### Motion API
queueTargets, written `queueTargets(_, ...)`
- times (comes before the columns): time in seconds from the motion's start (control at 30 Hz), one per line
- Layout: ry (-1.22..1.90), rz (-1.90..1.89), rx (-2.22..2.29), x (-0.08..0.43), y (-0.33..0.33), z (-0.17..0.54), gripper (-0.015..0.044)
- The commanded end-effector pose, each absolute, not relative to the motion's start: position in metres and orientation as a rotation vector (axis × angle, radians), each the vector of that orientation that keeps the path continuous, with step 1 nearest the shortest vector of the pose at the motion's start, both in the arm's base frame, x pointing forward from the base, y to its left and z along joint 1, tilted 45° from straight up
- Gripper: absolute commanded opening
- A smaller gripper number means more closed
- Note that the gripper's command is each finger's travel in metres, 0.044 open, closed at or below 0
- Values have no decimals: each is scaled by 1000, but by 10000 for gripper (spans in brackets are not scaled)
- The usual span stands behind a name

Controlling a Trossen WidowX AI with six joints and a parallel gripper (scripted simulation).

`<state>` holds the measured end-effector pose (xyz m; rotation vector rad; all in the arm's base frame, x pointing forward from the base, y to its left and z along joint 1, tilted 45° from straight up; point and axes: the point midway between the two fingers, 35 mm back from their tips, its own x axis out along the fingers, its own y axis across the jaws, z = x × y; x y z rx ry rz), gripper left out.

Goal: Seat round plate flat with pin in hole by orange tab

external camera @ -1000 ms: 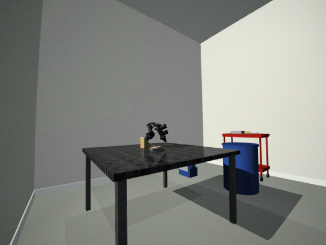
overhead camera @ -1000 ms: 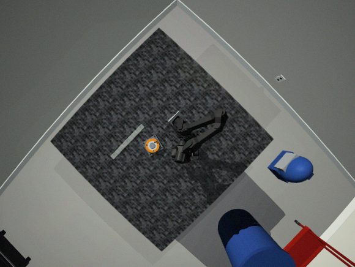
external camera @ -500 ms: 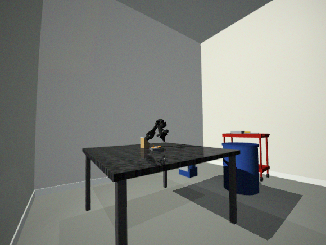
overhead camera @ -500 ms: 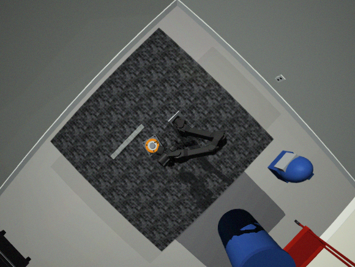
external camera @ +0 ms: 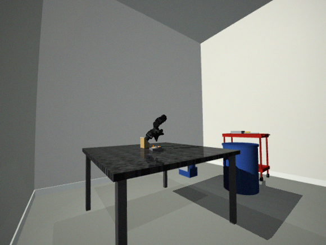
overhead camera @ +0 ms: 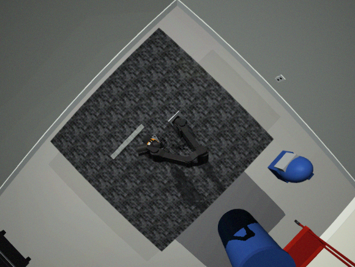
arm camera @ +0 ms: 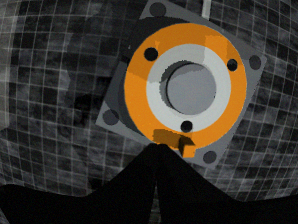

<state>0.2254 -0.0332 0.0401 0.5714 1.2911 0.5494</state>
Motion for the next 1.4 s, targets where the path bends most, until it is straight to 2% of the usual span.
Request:
queueTargets(0.0,1388,538,630,216,-58,16,0)
queueTargets(0.2,1426,542,661,211,-66,5,0)
queueTargets(0.57,1425,543,662,215,-34,-29,0)
queueTargets(1.37,1425,544,663,210,-17,-16,0)
